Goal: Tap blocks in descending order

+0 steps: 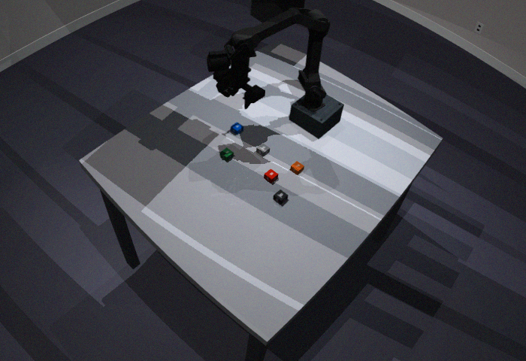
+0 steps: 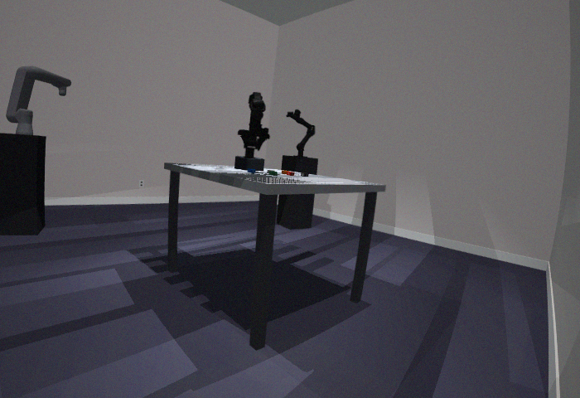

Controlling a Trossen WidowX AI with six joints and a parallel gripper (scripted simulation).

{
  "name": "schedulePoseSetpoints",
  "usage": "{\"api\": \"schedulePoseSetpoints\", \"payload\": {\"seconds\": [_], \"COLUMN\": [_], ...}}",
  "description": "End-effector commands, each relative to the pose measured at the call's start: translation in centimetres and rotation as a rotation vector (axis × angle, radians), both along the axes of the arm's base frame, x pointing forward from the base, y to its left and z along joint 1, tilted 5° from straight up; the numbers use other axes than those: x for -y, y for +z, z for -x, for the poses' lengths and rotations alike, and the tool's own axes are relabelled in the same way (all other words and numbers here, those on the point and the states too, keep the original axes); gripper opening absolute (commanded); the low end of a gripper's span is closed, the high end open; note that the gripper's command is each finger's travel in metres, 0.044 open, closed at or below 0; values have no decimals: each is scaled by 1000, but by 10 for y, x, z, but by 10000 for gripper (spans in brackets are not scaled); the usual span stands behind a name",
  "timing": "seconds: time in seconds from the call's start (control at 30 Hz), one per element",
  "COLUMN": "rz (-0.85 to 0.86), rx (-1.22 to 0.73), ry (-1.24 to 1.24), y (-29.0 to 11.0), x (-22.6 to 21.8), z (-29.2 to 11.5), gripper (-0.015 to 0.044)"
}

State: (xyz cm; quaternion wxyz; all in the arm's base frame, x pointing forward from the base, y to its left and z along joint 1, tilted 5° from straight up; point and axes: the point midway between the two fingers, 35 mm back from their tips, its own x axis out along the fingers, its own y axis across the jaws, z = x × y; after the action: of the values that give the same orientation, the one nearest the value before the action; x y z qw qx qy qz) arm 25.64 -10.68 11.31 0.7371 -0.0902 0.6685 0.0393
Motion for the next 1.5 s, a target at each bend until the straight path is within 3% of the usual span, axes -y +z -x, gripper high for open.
{"api": "schedulePoseSetpoints", "payload": {"seconds": [0.0,0.57,0.97,1.47], "rz": [-24,-24,-35,-36], "rx": [-6,-6,-7,-7], "ry": [-4,-4,-4,-4], "y": [-3,-3,-9,-9], "x": [-4,-6,-134,-136], "z": [1,0,11,11], "gripper": [400,400,400,400]}}
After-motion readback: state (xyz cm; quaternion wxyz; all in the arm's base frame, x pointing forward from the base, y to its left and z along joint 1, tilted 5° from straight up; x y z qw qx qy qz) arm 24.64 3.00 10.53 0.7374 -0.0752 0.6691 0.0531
